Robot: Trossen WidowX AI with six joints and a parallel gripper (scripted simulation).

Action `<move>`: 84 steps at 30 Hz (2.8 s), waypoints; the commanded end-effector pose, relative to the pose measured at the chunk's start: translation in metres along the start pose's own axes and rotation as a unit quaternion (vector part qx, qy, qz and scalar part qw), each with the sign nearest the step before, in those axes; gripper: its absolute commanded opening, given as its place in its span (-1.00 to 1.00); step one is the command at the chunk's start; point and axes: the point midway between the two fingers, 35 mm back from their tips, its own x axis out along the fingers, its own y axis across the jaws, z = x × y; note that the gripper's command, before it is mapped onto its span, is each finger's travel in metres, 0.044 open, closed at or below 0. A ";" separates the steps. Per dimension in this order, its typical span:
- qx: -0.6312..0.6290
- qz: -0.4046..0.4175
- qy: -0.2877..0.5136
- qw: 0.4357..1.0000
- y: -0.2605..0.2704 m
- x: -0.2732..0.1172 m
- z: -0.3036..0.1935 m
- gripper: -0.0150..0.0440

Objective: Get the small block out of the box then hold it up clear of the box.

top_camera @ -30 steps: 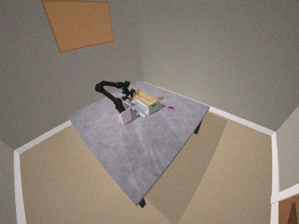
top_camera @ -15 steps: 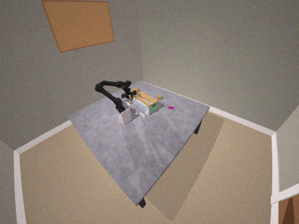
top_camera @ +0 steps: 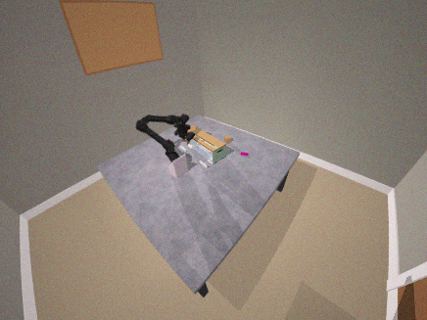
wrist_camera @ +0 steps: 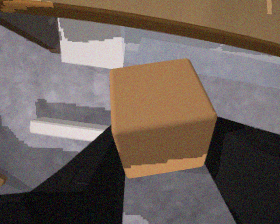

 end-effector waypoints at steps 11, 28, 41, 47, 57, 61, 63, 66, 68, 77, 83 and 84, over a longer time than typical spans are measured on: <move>0.296 0.022 0.002 0.955 -0.005 -0.011 -0.001 -0.49; 0.612 0.049 0.013 0.789 -0.010 -0.025 -0.001 -0.49; 0.802 0.070 0.032 0.592 -0.013 -0.037 0.000 -0.49; 0.870 0.079 0.043 0.485 -0.014 -0.042 0.000 -0.49; 0.950 0.092 0.067 0.292 -0.016 -0.052 0.002 -0.49; 0.970 0.096 0.078 0.210 -0.016 -0.055 0.003 -0.49; 0.977 0.097 0.083 0.173 -0.017 -0.057 0.003 -0.49; 0.979 0.098 0.085 0.159 -0.017 -0.058 0.003 -0.49; 0.979 0.098 0.085 0.159 -0.017 -0.058 0.003 -0.49; 0.979 0.098 0.085 0.159 -0.017 -0.058 0.003 -0.49; 0.979 0.098 0.085 0.159 -0.017 -0.058 0.003 -0.49; 0.979 0.098 0.085 0.159 -0.017 -0.058 0.003 -0.49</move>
